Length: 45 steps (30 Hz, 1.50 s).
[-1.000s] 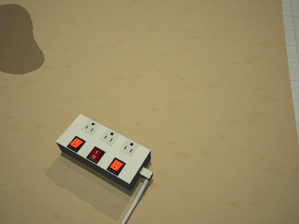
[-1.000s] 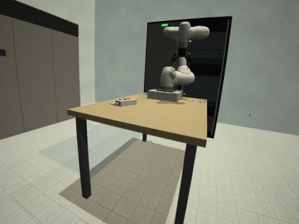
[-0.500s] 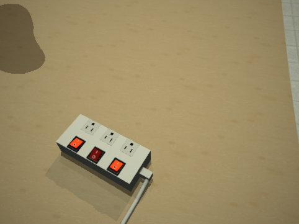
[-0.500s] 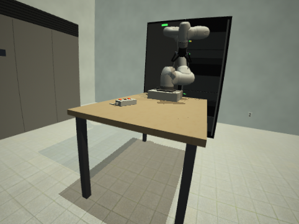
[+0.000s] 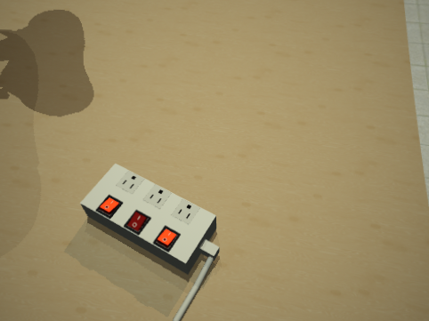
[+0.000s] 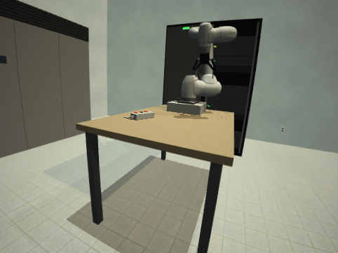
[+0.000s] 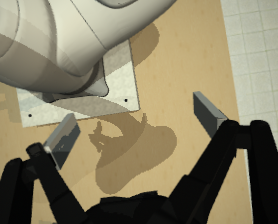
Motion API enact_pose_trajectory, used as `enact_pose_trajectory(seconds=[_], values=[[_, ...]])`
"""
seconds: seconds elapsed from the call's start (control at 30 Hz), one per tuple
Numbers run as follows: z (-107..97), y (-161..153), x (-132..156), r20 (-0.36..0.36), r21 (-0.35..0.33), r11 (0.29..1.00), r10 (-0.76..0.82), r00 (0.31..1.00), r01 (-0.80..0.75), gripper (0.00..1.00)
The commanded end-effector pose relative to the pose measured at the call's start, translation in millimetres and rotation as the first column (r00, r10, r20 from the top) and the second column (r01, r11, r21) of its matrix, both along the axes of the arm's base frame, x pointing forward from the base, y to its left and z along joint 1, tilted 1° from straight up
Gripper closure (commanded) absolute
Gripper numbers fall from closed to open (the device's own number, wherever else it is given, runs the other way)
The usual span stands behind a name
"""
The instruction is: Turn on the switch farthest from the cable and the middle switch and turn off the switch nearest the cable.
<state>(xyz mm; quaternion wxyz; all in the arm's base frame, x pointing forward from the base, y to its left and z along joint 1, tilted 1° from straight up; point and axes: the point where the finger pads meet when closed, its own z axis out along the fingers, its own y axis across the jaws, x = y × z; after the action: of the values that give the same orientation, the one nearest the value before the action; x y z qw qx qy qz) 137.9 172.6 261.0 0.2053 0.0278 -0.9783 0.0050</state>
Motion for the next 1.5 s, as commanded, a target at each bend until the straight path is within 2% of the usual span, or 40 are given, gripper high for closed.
enact_pose_trajectory(seconds=[0.0,0.03,0.1,0.17,0.23,0.27,0.3,0.33,0.4,0.43,0.47,0.5,0.57,0.6,0.67,0.7,0.73,0.77,0.83,0.87,0.93,0.97,1.0,1.03,1.1,1.13,1.23,1.3,1.33,1.37,1.47], values=[[-8,7,43,0.006,0.009,0.995,-0.104,0.995,0.104,0.0],[-12,7,67,0.011,0.013,0.987,-0.161,0.987,0.16,0.0],[-12,7,67,0.011,0.013,0.987,-0.161,0.987,0.16,0.0],[-24,0,120,0.021,0.02,0.959,-0.284,0.959,0.284,0.0],[-24,0,120,0.021,0.02,0.959,-0.284,0.959,0.284,0.0],[-31,-7,149,0.026,0.024,0.937,-0.349,0.937,0.349,0.0],[-31,-7,149,0.026,0.024,0.937,-0.349,0.937,0.349,0.0],[-39,-18,179,0.032,0.028,0.91,-0.415,0.909,0.414,0.0],[-39,-18,179,0.032,0.028,0.91,-0.415,0.909,0.414,0.0],[-48,-31,209,0.037,0.032,0.877,-0.481,0.876,0.48,0.0],[-48,-31,209,0.037,0.032,0.877,-0.481,0.876,0.48,0.0],[-57,-46,235,0.043,0.036,0.839,-0.544,0.838,0.543,0.0],[-58,-48,238,0.043,0.036,0.839,-0.544,0.838,0.543,0.0],[-69,-68,267,0.048,0.04,0.796,-0.605,0.794,0.604,0.0],[-69,-68,267,0.048,0.04,0.796,-0.605,0.794,0.604,0.0],[-81,-90,293,0.053,0.043,0.749,-0.662,0.747,0.661,0.0],[-81,-90,293,0.053,0.043,0.749,-0.662,0.747,0.661,0.0],[-91,-110,313,0.059,0.047,0.699,-0.715,0.697,0.713,0.0],[-93,-114,318,0.059,0.047,0.699,-0.715,0.697,0.713,0.0],[-106,-140,340,0.064,0.05,0.647,-0.762,0.644,0.761,0.0],[-106,-140,340,0.064,0.05,0.647,-0.762,0.644,0.761,0.0],[-119,-167,360,0.069,0.053,0.595,-0.804,0.591,0.802,0.0],[-119,-167,360,0.069,0.053,0.595,-0.804,0.591,0.802,0.0],[-131,-193,376,0.073,0.055,0.543,-0.839,0.539,0.838,0.0],[-131,-194,377,0.073,0.055,0.543,-0.839,0.539,0.838,0.0],[-143,-221,391,0.078,0.058,0.492,-0.87,0.488,0.869,0.0],[-143,-221,391,0.078,0.058,0.492,-0.87,0.488,0.869,0.0],[-166,-269,411,0.085,0.061,0.401,-0.915,0.395,0.914,0.0],[-166,-269,411,0.085,0.061,0.401,-0.915,0.395,0.914,0.0],[-175,-291,418,0.088,0.063,0.361,-0.931,0.355,0.93,0.0],[-184,-309,423,0.091,0.064,0.327,-0.943,0.32,0.943,0.0]])
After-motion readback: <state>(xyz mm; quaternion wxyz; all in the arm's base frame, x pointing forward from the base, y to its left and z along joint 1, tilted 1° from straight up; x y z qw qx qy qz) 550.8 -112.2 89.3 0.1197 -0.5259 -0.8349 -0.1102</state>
